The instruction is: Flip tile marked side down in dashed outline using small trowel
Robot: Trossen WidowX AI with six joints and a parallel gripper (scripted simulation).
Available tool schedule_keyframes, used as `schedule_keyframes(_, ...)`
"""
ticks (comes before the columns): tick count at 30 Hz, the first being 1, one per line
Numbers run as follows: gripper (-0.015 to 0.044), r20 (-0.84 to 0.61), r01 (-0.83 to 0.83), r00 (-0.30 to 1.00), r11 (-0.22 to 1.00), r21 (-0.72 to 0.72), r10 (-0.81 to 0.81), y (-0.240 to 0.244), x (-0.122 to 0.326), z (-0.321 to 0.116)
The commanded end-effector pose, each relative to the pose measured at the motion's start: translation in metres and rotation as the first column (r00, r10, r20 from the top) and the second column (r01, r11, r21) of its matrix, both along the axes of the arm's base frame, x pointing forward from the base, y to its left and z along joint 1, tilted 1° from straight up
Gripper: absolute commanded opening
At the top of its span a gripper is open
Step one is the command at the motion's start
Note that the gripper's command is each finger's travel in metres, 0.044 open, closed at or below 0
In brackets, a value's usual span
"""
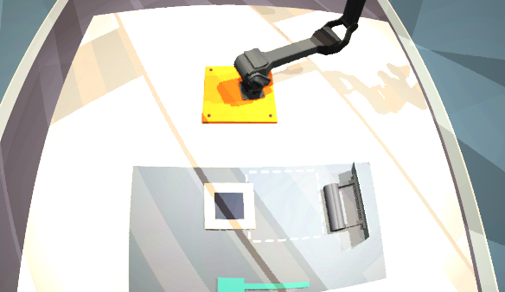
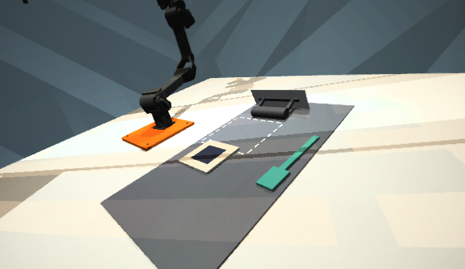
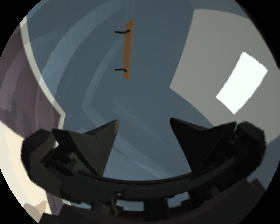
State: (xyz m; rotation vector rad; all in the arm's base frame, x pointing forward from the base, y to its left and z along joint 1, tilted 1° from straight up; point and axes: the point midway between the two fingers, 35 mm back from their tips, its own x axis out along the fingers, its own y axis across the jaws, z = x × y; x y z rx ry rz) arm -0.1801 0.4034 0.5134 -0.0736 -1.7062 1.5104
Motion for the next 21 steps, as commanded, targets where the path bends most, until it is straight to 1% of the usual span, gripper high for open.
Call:
schedule_keyframes(1,0.0374,0.000,0.000,1.000,1.000,0.003,0.000,-0.001,0.000,0.000)
schedule_keyframes(5,0.0269,0.002,0.006,1.000,0.998,0.063,-0.006,-0.013,-0.003,0.012)
schedule_keyframes(11,0.0111,-0.004,0.029,1.000,0.971,0.236,-0.029,-0.052,-0.010,0.045)
schedule_keyframes(12,0.0100,-0.007,0.035,0.999,0.964,0.264,-0.034,-0.058,-0.010,0.050)
schedule_keyframes(21,0.0100,-0.064,0.098,0.995,0.864,0.494,-0.076,-0.120,-0.010,0.092)
